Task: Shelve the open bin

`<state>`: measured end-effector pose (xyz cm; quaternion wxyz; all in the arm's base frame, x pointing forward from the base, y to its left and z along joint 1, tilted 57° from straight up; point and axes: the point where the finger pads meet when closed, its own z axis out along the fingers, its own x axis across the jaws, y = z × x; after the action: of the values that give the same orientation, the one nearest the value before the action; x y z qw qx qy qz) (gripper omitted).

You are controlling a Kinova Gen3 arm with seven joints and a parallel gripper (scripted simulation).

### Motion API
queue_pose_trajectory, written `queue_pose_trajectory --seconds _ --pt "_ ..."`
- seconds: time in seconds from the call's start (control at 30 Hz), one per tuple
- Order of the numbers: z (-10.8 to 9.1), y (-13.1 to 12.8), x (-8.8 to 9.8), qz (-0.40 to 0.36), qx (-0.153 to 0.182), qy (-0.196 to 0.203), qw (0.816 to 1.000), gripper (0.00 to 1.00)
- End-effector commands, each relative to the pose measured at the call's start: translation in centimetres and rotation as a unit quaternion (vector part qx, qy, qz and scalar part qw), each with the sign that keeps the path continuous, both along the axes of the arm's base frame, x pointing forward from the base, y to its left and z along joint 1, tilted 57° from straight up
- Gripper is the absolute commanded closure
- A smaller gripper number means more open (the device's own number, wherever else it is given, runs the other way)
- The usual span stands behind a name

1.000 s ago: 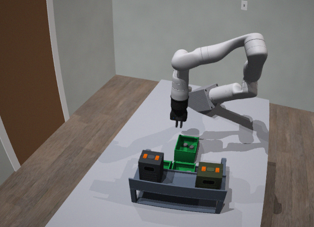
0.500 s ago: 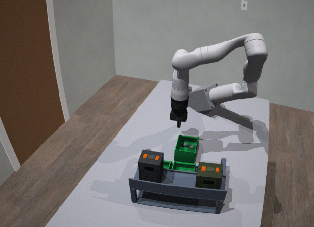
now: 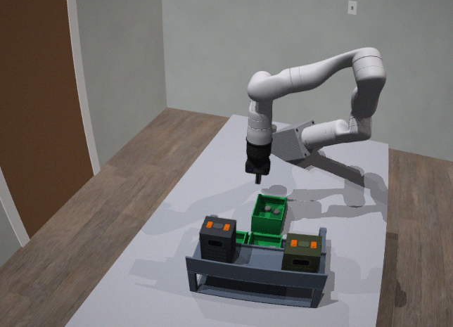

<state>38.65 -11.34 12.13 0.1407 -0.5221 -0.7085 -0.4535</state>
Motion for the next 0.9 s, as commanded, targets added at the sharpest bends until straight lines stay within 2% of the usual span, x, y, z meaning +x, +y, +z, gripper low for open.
queue_pose_trajectory --seconds 0.0,0.03,0.87 --pt "0.02 -0.09 0.00 -0.001 -0.001 0.000 1.000 1.00" --pt "0.02 -0.09 0.00 -0.001 -0.001 0.000 1.000 0.45" --pt "0.02 -0.09 0.00 -0.001 -0.001 0.000 1.000 0.45"
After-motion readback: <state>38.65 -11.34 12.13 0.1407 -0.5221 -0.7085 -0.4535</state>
